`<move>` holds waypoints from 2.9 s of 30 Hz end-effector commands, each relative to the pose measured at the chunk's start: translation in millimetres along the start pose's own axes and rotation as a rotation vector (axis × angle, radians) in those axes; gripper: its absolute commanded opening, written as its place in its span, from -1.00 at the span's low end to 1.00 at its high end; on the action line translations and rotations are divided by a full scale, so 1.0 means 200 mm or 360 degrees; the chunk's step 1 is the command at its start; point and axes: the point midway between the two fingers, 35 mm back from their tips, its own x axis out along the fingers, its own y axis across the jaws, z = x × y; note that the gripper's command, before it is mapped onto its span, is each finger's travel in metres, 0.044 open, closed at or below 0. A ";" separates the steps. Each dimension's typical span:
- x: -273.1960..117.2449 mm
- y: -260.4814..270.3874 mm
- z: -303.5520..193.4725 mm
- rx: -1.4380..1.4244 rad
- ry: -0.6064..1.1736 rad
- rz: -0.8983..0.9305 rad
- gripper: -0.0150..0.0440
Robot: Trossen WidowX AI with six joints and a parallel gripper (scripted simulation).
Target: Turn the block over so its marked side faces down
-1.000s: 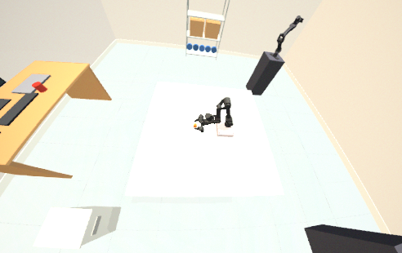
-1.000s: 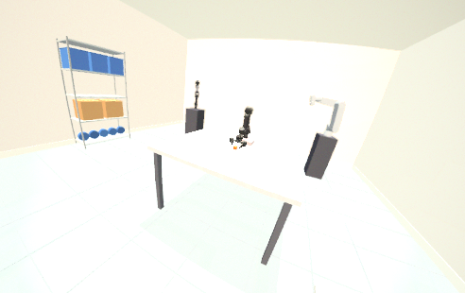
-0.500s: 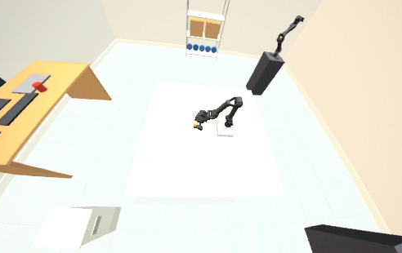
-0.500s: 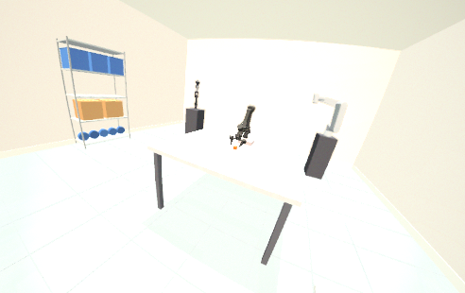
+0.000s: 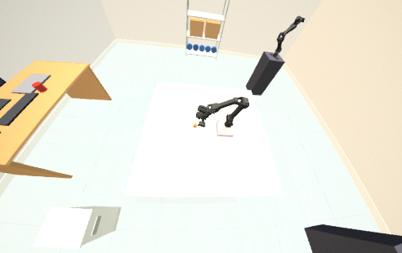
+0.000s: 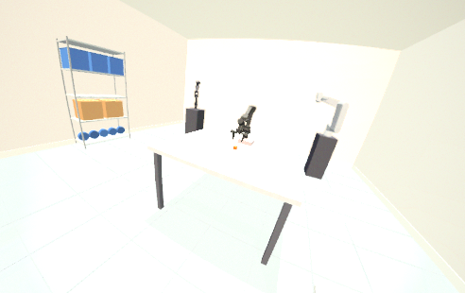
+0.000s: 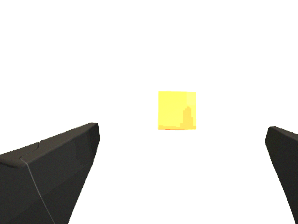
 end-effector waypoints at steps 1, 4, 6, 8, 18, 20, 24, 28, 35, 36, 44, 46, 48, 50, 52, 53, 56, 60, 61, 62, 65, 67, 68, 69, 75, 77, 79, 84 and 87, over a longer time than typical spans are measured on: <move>0.01 0.00 0.05 -0.0002 0.0158 -0.0002 1.00; 0.01 0.00 0.09 -0.0002 0.0327 -0.0005 1.00; 0.01 0.00 0.12 -0.0005 0.0438 -0.0004 1.00; 0.01 0.01 0.14 -0.0008 0.0549 -0.0001 1.00; 0.01 0.01 0.19 -0.0013 0.0740 0.0006 1.00; 0.11 0.01 0.14 -0.0013 0.0740 0.0006 1.00; 0.16 0.01 0.11 -0.0013 0.0740 0.0006 1.00; 0.20 0.01 0.09 -0.0013 0.0740 0.0006 1.00; 0.24 0.01 0.07 -0.0013 0.0740 0.0006 1.00; 0.25 0.01 0.06 -0.0013 0.0740 0.0006 1.00; 0.31 0.01 0.04 -0.0013 0.0740 0.0006 1.00; 0.32 0.01 0.03 -0.0013 0.0741 0.0006 1.00; 0.34 0.01 0.02 -0.0013 0.0741 0.0006 1.00; 0.35 0.01 0.01 -0.0013 0.0741 0.0006 1.00; 0.37 0.01 0.01 -0.0013 0.0741 0.0006 1.00; 0.37 0.01 0.00 -0.0013 0.0741 0.0006 1.00; 0.37 0.01 0.00 -0.0013 0.0741 0.0006 0.82; 0.37 0.01 0.00 -0.0013 0.0741 0.0006 0.47; 0.37 0.01 0.00 -0.0013 0.0741 0.0006 0.38; 0.37 0.01 0.00 -0.0013 0.0741 0.0006 0.29; 0.37 0.01 0.00 -0.0013 0.0741 0.0006 0.02; 0.37 0.01 0.00 -0.0013 0.0741 0.0006 -0.02; 0.37 0.01 0.00 -0.0013 0.0741 0.0006 -0.05; 0.37 0.01 0.00 -0.0013 0.0741 0.0006 -0.07; 0.37 0.01 0.00 -0.0013 0.0741 0.0006 -0.20; 0.37 0.01 0.00 -0.0013 0.0741 0.0006 -0.25; 0.37 0.01 0.00 -0.0013 0.0741 0.0006 -0.30; 0.32 0.01 0.03 -0.0013 0.0740 0.0006 -0.49; 0.24 0.01 0.07 -0.0013 0.0740 0.0006 -0.49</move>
